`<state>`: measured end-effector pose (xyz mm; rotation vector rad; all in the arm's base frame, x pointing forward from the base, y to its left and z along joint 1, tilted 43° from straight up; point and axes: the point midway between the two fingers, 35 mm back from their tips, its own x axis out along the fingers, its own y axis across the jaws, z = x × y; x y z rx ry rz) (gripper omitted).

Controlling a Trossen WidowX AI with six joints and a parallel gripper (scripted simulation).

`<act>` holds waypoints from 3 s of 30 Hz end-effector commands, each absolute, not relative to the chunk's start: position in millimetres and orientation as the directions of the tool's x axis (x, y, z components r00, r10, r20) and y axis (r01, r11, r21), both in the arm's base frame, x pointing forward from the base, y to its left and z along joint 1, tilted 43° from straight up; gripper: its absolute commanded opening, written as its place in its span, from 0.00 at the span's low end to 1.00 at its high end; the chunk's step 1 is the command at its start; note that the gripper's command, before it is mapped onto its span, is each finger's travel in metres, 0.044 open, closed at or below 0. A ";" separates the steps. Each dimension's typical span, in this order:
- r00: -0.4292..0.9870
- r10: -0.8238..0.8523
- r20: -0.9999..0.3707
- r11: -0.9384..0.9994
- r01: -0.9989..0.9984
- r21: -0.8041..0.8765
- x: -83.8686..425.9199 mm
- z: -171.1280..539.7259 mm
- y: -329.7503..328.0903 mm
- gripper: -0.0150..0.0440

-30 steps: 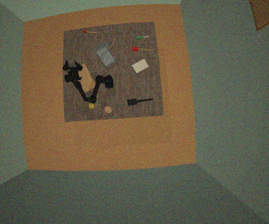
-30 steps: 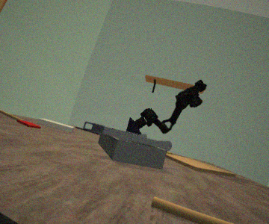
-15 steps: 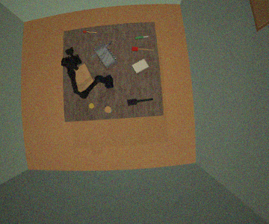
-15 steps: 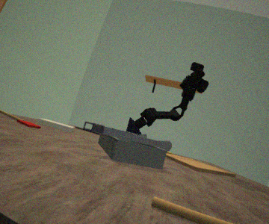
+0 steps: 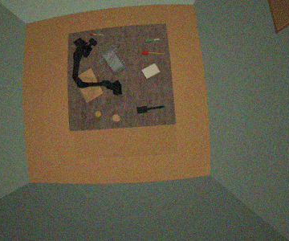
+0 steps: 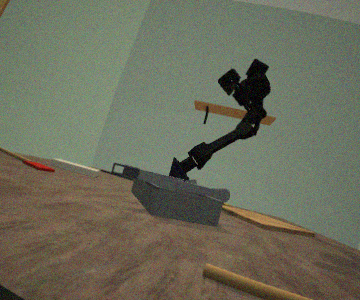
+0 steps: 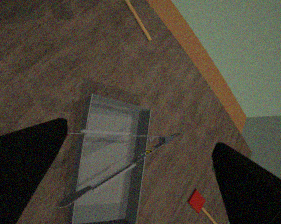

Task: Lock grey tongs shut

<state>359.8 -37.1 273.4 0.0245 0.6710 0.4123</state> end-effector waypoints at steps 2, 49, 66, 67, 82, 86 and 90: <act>0.578 0.446 -0.683 0.891 -0.210 0.403 389.4 231.7 -38.4 1.00; 0.038 0.678 -0.734 0.511 0.693 0.509 446.7 16.3 -0.8 1.00; 0.039 0.679 -0.733 0.511 0.693 0.509 448.1 -3.9 18.1 1.00; 0.039 0.679 -0.733 0.511 0.693 0.509 448.2 -5.1 19.2 1.00; 0.038 0.681 -0.732 0.510 0.693 0.510 447.5 -22.3 36.2 1.00; 0.038 0.681 -0.731 0.509 0.693 0.511 447.0 -26.7 40.7 1.00; 0.038 0.682 -0.731 0.509 0.693 0.511 446.4 -31.2 45.3 1.00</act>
